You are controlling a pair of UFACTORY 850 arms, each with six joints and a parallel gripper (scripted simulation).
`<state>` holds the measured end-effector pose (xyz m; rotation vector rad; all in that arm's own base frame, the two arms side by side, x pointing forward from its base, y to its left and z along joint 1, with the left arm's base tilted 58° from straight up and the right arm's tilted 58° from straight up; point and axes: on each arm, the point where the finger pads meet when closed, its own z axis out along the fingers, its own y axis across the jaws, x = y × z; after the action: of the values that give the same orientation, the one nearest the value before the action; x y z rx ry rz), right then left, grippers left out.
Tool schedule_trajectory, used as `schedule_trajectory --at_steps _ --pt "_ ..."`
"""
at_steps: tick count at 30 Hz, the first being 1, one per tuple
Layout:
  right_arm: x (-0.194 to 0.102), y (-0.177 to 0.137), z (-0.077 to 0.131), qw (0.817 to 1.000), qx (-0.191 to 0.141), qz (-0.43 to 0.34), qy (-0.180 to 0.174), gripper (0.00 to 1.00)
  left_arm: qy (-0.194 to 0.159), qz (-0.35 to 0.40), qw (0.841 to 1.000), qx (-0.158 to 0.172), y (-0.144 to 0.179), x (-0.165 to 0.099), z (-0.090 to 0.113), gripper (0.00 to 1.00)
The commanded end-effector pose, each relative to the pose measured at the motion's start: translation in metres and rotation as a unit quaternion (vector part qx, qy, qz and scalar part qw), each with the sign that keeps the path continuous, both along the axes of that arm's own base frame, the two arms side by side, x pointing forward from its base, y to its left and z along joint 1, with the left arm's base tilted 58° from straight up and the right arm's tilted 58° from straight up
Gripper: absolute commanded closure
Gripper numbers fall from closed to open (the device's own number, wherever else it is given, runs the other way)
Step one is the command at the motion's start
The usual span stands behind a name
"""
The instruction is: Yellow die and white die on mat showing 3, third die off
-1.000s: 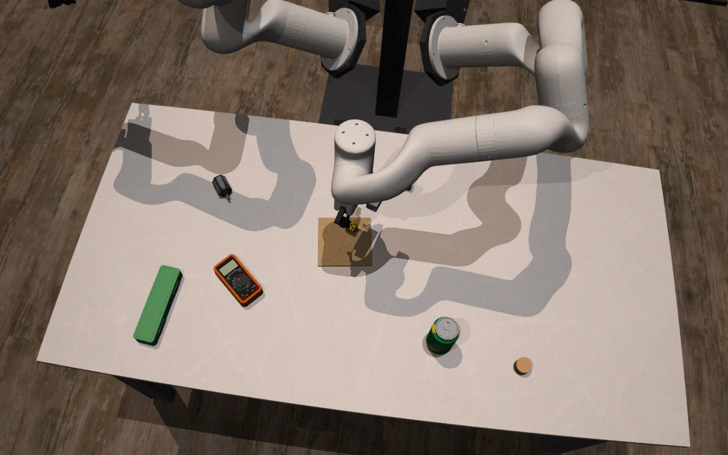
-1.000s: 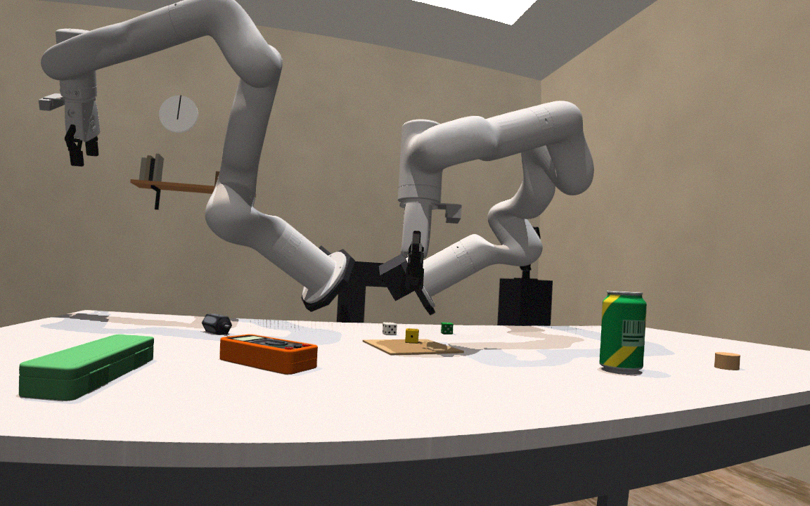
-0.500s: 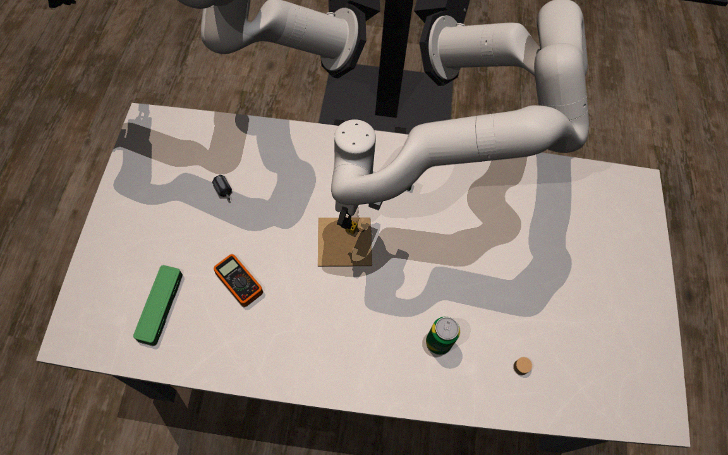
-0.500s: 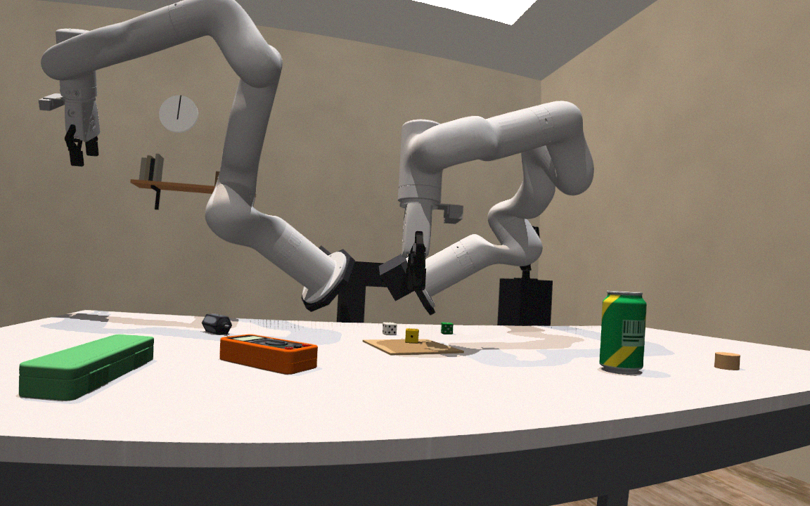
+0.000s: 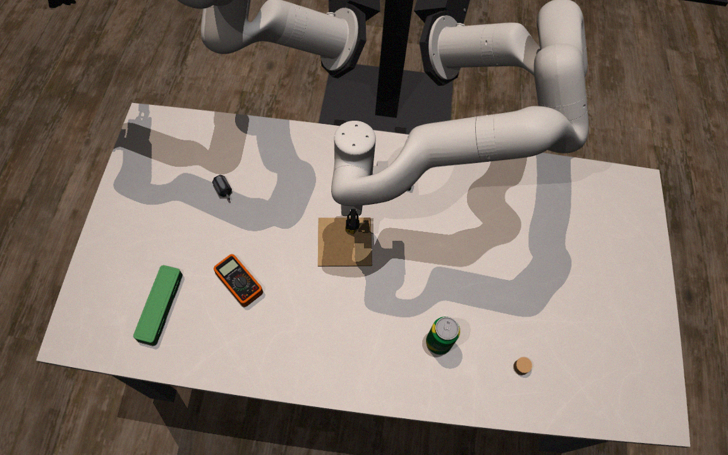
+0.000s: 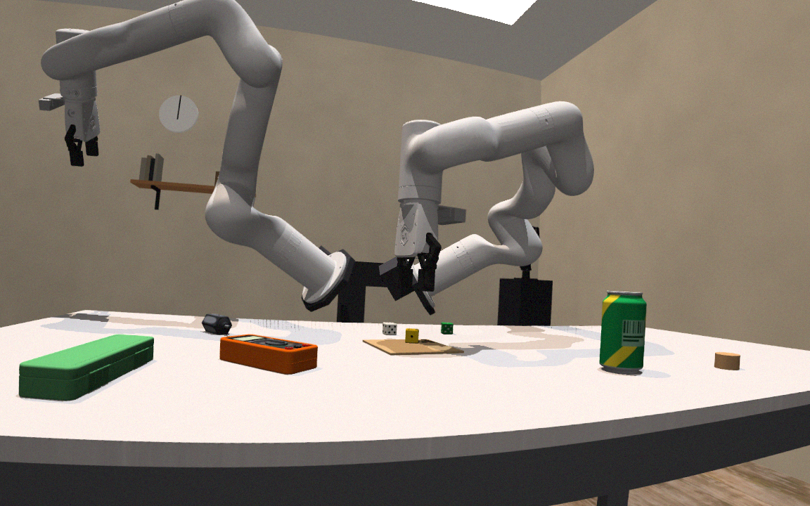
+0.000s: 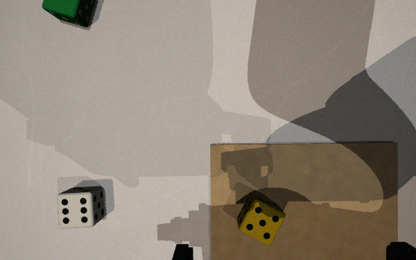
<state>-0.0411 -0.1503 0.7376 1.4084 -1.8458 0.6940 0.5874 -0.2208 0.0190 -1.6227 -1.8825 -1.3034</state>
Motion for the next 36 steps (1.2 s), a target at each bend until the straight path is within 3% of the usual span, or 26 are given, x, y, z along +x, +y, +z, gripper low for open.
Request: schedule_trajectory --at_steps 1,8,12,15,17,22,29,32,33,36 --pt "0.0001 0.0004 0.0009 1.0 -0.001 0.0 0.0 0.0 -0.072 0.042 0.996 -0.026 -0.0005 0.0004 0.0002 0.0" --pt "0.0001 0.0004 0.0009 1.0 -0.001 0.0 0.0 0.0 -0.145 0.09 0.984 -0.055 -0.0001 0.0005 0.0 0.0" --pt "0.0001 0.0004 0.0009 1.0 -0.001 0.0 0.0 0.0 -0.199 0.126 0.969 -0.075 0.0003 0.0007 -0.0002 0.0" --pt "0.0001 0.0004 0.0009 1.0 -0.001 0.0 0.0 0.0 -0.204 0.129 0.967 -0.077 0.0003 0.0007 -0.0003 0.0" --pt "0.0001 0.0004 0.0009 1.0 -0.001 0.0 0.0 0.0 -0.251 0.16 0.95 -0.095 0.0006 0.0008 -0.0004 0.0" --pt "0.0001 0.0004 0.0009 1.0 -0.001 0.0 0.0 0.0 -0.294 0.189 0.93 -0.112 0.0008 0.0009 -0.0006 0.0" --pt "0.0001 0.0004 0.0009 1.0 -0.001 0.0 0.0 0.0 -0.377 0.244 0.882 -0.144 0.0014 0.0011 -0.001 0.0" --pt "0.0001 0.0004 0.0009 1.0 -0.001 0.0 0.0 0.0 -0.383 0.248 0.878 -0.146 0.0014 0.0011 -0.001 0.0" --pt "0.0001 0.0004 0.0009 1.0 -0.001 0.0 0.0 0.0 -0.412 0.267 0.857 -0.158 0.0016 0.0012 -0.0011 0.0" --pt "0.0001 0.0004 0.0009 1.0 -0.001 0.0 0.0 0.0 -0.44 0.286 0.834 -0.168 0.0018 0.0013 -0.0012 0.0"
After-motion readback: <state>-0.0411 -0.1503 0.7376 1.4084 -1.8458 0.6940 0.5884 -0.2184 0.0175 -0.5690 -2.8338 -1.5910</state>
